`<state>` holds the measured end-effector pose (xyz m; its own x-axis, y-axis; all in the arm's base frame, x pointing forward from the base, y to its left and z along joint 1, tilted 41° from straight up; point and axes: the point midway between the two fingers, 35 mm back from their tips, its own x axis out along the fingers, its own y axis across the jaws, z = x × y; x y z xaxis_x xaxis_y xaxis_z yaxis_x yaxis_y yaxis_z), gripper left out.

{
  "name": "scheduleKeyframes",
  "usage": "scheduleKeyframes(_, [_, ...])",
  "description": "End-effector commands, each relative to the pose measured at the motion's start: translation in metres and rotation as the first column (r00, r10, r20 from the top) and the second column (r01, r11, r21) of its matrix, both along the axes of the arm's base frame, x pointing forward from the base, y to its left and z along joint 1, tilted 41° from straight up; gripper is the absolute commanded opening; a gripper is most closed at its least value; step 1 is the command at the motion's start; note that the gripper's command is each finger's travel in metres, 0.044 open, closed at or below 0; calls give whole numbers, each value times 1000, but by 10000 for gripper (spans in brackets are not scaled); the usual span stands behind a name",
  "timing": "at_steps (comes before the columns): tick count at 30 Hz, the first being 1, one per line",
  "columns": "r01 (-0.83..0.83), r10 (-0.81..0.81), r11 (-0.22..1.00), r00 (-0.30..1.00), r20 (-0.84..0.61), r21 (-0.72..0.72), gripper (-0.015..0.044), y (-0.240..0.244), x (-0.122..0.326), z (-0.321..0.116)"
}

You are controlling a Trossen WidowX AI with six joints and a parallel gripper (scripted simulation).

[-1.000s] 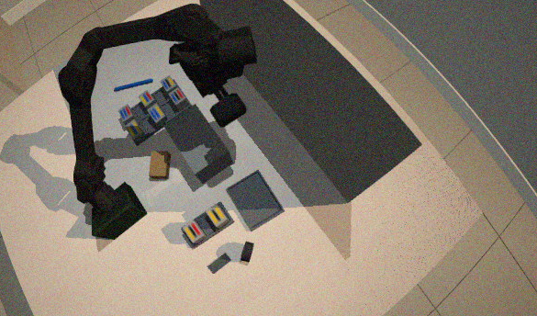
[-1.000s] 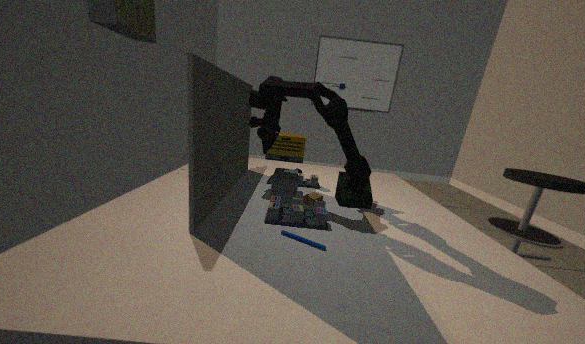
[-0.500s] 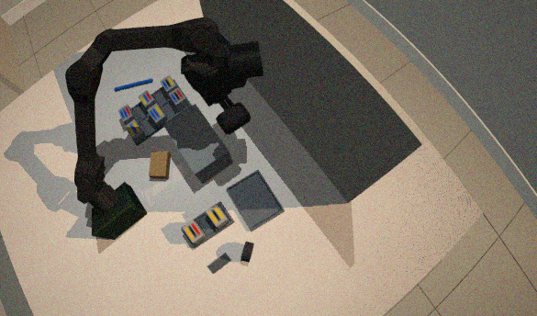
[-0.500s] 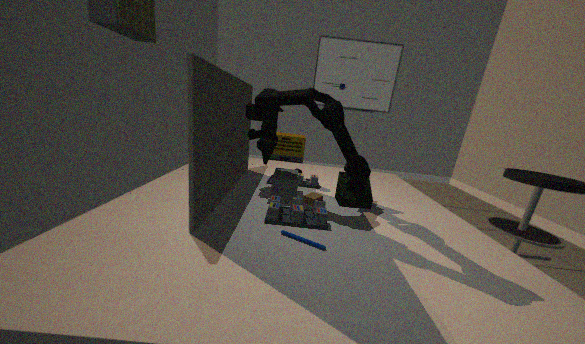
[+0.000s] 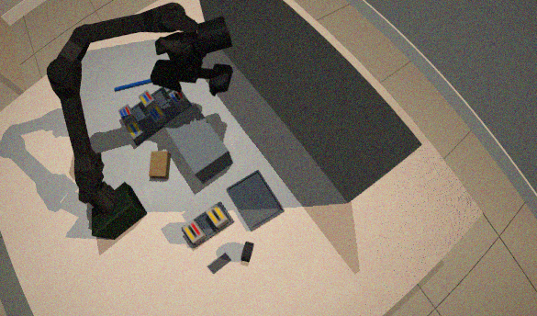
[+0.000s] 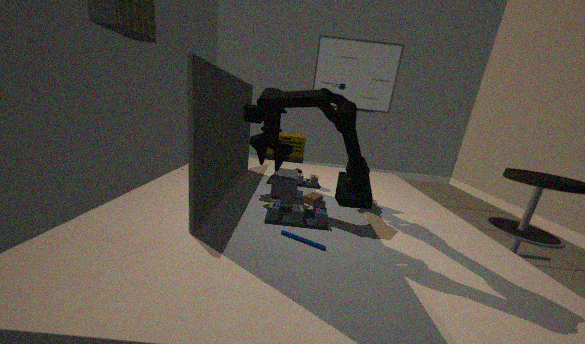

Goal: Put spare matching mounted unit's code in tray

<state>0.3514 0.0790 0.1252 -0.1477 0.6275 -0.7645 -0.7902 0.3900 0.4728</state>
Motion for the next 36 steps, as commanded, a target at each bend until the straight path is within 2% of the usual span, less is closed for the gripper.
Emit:
scheduleKeyframes(1, [-469,427,883,808,406,2,440,39,-41,41])
scheduleKeyframes(4, [-577,512,816,699,500,-30,440,49,-53,50])
scheduleKeyframes(16, [-578,513,815,697,501,-31,440,49,-53,50])
scheduleKeyframes(21, [-578,513,815,696,502,-31,309,68,-57,33])
scheduleKeyframes(22, [-578,513,815,696,502,-30,300,74,-58,28])
scheduleKeyframes(36, [-578,513,815,696,502,-30,300,82,-60,20])
